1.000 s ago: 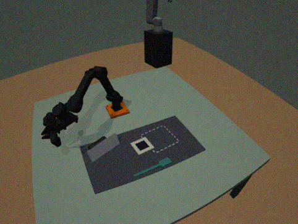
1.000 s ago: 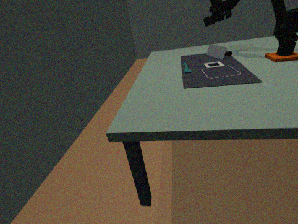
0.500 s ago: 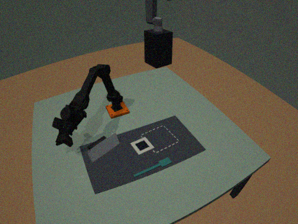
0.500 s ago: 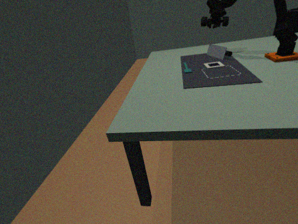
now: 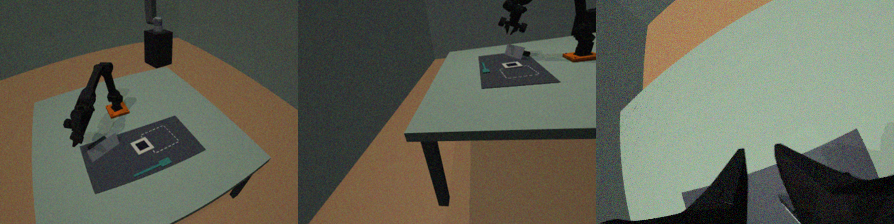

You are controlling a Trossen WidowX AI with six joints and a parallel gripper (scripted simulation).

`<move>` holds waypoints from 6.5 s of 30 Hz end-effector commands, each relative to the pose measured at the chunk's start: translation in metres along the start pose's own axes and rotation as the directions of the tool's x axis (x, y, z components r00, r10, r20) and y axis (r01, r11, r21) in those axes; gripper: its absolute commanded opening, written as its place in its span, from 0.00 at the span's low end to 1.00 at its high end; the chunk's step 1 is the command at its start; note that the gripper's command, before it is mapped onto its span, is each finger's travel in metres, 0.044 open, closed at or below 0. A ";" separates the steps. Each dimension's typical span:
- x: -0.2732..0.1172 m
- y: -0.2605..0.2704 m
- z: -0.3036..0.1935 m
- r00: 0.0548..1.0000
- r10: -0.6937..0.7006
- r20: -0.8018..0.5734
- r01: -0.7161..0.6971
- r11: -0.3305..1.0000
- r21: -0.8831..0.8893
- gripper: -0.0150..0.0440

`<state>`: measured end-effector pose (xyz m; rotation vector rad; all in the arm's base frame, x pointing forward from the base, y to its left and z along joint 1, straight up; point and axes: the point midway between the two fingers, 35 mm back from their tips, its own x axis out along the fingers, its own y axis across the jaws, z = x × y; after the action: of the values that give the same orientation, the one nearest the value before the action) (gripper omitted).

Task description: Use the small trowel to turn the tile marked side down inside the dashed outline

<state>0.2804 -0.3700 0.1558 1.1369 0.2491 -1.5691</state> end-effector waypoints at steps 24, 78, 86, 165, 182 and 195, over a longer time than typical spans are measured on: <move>-0.090 -0.068 -0.115 0.850 -0.280 -0.447 0.498 0.704 0.506 0.42; -0.093 -0.105 -0.161 0.773 -0.368 -0.517 0.631 0.529 0.567 0.42; -0.090 -0.104 -0.165 0.773 -0.368 -0.517 0.631 0.529 0.567 0.42; -0.090 -0.104 -0.165 0.773 -0.368 -0.517 0.631 0.529 0.567 0.42; -0.094 -0.087 -0.177 0.773 -0.366 -0.518 0.631 0.529 0.567 0.42; -0.093 -0.068 -0.196 0.773 -0.365 -0.520 0.631 0.529 0.567 0.42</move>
<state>0.3115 -0.1545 0.1021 2.1321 0.2027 -2.0580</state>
